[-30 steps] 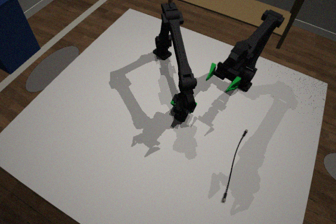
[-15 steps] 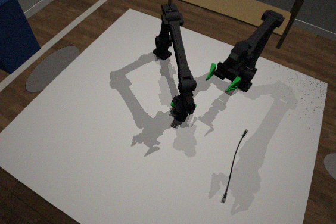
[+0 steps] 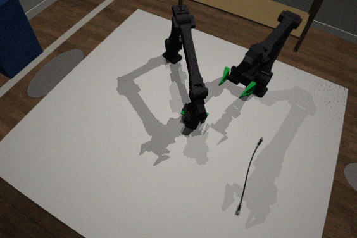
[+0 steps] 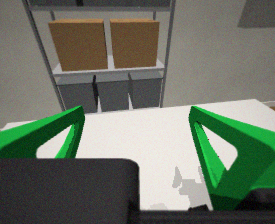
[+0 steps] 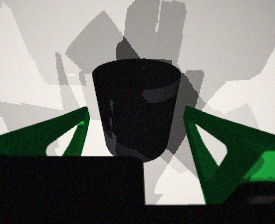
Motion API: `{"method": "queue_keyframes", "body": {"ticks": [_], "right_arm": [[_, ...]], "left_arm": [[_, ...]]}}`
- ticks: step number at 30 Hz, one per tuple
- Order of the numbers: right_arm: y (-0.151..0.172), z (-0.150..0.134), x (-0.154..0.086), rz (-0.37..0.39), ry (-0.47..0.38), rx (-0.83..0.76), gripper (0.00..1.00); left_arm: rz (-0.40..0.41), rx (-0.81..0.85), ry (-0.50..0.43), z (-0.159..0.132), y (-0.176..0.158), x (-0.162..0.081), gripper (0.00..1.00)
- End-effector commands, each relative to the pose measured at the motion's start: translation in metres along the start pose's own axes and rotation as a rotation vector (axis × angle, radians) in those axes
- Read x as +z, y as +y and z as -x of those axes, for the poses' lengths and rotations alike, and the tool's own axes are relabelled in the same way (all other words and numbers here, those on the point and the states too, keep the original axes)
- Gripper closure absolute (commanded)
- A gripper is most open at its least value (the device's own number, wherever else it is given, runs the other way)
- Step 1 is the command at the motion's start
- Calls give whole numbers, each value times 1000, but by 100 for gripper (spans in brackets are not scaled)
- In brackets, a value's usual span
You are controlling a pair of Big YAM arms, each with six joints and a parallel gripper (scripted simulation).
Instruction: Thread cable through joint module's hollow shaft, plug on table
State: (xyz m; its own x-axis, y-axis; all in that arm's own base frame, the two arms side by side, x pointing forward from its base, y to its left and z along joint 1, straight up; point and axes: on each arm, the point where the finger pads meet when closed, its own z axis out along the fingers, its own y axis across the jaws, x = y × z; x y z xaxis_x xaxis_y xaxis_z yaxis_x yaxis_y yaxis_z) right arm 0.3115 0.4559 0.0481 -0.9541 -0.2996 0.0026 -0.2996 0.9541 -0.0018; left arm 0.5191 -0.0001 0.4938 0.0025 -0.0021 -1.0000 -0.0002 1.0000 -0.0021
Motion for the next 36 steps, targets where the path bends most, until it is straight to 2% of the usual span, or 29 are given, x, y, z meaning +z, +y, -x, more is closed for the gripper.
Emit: {"method": "queue_keyframes", "body": {"ticks": [1,3,5,6,8,9,11,12,16,17,21,32,33,34,36], "right_arm": [[-1,11,4,12,-15,24,4],[-10,0,23,-16,19,24,4],[-3,9,17,0,-1,24,4],[-9,1,27,-15,17,24,4],[-5,7,23,-3,3,25,4],[-9,2,30,-12,14,25,4],[-2,9,17,6,-9,23,4],[-1,11,10,16,-23,22,30],[5,10,4,25,-25,8,30],[-2,7,11,17,-16,14,30],[-4,3,16,10,-6,11,30],[-7,-2,20,-1,10,5,30],[2,5,8,16,-11,3,30],[-8,-4,21,-5,15,3,30],[-8,-4,22,-7,17,2,30]], "left_arm": [[-4,14,-35,12,-3,-1,0],[-4,14,-35,12,-3,-1,0],[-4,14,-35,12,-3,-1,0],[-4,14,-35,12,-3,-1,0],[-4,14,-35,12,-3,-1,0],[-4,14,-35,12,-3,-1,0],[-4,14,-35,12,-3,-1,0],[-4,14,-35,12,-3,-1,0],[-4,14,-35,12,-3,-1,0],[-4,14,-35,12,-3,-1,0],[-4,14,-35,12,-3,-1,0],[-4,14,-35,12,-3,-1,0],[-4,14,-35,12,-3,-1,0],[-4,14,-35,12,-3,-1,0],[-4,14,-35,12,-3,-1,0]]}}
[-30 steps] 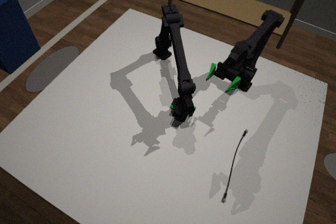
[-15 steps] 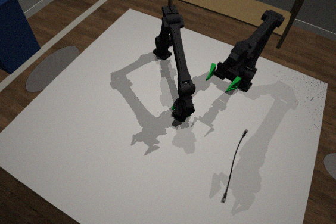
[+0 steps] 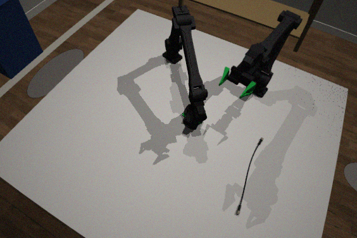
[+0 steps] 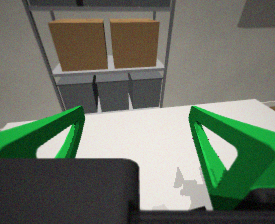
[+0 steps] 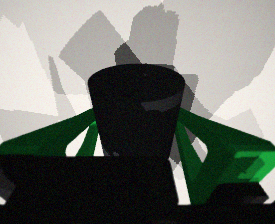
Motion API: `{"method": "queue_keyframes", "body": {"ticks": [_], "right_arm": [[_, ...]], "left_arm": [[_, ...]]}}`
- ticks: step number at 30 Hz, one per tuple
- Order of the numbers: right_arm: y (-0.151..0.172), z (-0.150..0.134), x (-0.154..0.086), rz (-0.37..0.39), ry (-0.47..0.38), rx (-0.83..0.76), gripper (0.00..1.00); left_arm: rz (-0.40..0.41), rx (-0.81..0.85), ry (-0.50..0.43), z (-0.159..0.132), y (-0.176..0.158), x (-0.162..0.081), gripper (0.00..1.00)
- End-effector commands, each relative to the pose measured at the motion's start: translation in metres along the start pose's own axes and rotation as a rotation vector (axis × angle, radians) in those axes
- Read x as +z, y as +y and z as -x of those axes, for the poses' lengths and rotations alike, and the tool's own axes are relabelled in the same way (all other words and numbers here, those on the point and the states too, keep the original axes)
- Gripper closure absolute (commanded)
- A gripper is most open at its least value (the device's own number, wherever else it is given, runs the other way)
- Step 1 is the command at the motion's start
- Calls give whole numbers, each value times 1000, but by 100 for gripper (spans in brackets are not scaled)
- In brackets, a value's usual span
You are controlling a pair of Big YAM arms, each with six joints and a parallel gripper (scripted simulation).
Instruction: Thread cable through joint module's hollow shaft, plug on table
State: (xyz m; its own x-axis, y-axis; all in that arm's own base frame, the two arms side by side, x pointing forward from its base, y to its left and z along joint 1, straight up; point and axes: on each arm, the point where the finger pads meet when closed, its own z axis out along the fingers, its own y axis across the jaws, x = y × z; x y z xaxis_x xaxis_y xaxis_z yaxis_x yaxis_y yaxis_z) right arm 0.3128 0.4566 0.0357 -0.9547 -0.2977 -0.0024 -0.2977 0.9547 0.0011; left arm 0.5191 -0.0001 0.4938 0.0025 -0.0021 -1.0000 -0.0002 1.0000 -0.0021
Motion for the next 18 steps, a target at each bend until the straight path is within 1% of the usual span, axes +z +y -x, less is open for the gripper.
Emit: {"method": "queue_keyframes", "body": {"ticks": [1,3,4,6,10,13,14,15,18], "right_arm": [[-8,-6,10,-10,24,-1,30],[-9,-7,11,-12,26,-2,30],[-8,-7,-1,-8,21,-3,30],[1,5,-28,26,-23,-3,30],[15,22,-55,62,-68,-5,30],[15,22,-56,62,-69,-5,30],[13,16,-51,53,-56,-2,30],[15,22,-60,62,-69,-5,30],[15,22,-66,64,-71,-3,30]], "left_arm": [[-4,14,-35,12,-3,-1,0],[-4,14,-35,12,-3,-1,0],[-4,14,-35,12,-3,-1,0],[-4,14,-35,12,-3,-1,0],[-4,14,-35,12,-3,-1,0],[-4,14,-35,12,-3,-1,0],[-4,14,-35,12,-3,-1,0],[-4,14,-35,12,-3,-1,0],[-4,14,-35,12,-3,-1,0]]}}
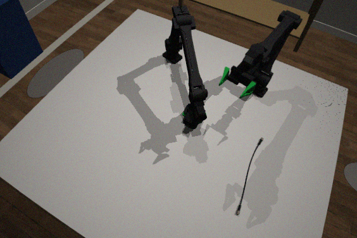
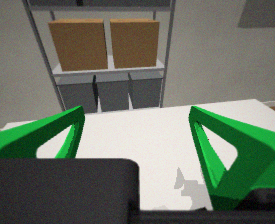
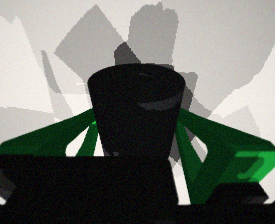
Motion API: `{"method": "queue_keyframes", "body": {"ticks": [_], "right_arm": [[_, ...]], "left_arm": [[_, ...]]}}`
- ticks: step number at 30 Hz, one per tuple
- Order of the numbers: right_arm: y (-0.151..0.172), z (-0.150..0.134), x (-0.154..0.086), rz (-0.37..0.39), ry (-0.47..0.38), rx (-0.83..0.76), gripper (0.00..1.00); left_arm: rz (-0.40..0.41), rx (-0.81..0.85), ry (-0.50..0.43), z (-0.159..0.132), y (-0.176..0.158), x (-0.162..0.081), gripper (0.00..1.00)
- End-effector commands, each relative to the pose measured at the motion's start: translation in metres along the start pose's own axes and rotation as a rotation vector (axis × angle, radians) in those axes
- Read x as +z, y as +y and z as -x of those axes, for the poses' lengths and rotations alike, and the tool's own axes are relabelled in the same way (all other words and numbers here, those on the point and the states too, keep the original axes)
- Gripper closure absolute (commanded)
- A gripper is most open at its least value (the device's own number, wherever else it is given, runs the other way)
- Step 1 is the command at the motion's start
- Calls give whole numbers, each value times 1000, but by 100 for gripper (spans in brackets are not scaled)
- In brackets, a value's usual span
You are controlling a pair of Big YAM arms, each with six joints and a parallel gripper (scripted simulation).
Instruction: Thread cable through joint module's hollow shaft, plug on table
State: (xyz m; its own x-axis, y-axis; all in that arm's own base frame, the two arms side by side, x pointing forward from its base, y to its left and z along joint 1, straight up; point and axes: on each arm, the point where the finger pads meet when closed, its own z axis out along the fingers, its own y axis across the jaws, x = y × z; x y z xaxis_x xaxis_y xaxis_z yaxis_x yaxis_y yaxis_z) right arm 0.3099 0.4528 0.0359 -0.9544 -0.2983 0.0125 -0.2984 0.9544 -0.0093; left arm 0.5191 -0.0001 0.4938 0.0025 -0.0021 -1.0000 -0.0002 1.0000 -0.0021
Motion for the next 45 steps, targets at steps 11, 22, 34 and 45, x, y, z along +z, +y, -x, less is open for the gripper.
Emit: {"method": "queue_keyframes", "body": {"ticks": [11,22,34,45], "right_arm": [[18,24,-74,82,-95,-3,30],[18,24,-75,79,-93,-4,30],[18,23,-75,77,-93,-4,30],[18,23,-75,76,-94,-4,30]], "left_arm": [[-4,14,-35,12,-3,-1,0],[-4,14,-35,12,-3,-1,0],[-4,14,-35,12,-3,-1,0],[-4,14,-35,12,-3,-1,0]]}}
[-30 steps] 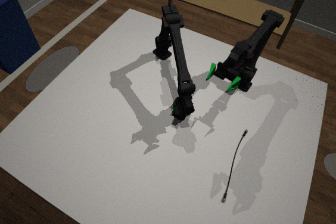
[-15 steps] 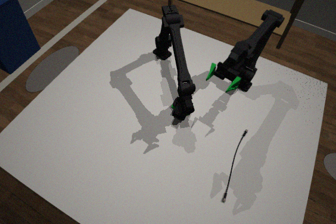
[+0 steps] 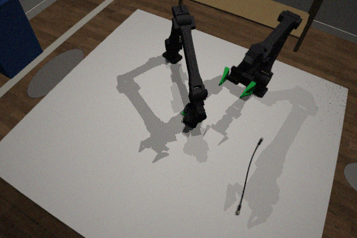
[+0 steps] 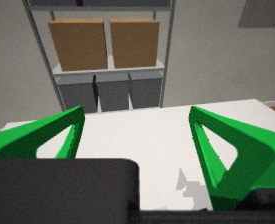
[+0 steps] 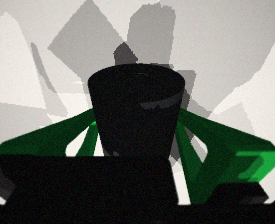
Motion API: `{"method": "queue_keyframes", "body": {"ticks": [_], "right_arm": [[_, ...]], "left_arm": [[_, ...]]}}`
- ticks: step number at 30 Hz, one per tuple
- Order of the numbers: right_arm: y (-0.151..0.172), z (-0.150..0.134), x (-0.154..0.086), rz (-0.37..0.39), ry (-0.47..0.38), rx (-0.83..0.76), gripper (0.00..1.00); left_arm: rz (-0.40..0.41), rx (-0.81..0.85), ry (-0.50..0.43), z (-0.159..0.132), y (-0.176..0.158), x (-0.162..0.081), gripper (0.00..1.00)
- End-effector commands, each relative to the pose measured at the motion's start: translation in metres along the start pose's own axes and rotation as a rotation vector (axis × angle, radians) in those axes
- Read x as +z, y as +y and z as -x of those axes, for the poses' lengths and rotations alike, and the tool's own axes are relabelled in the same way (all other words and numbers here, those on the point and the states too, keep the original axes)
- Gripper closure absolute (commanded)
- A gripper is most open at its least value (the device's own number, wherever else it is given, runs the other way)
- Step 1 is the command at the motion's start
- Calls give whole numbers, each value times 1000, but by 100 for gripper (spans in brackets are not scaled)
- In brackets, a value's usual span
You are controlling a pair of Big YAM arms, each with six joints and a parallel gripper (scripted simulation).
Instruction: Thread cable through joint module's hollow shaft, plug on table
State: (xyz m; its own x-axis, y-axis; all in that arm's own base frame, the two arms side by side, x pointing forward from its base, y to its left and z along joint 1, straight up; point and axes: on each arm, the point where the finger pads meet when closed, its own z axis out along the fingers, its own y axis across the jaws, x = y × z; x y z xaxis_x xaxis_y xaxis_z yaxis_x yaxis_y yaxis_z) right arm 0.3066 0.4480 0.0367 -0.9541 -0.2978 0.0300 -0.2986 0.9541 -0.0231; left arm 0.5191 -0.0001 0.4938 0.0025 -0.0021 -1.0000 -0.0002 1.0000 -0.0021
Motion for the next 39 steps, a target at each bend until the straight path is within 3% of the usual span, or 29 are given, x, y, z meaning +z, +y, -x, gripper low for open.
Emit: {"method": "queue_keyframes", "body": {"ticks": [1,25,39], "right_arm": [[20,27,-75,90,-111,-4,30],[20,26,-75,87,-113,-4,30],[25,24,-74,85,-119,-118,30]], "left_arm": [[-4,14,-35,12,-3,-1,0],[-4,14,-35,12,-3,-1,0],[-4,14,-35,12,-3,-1,0]]}}
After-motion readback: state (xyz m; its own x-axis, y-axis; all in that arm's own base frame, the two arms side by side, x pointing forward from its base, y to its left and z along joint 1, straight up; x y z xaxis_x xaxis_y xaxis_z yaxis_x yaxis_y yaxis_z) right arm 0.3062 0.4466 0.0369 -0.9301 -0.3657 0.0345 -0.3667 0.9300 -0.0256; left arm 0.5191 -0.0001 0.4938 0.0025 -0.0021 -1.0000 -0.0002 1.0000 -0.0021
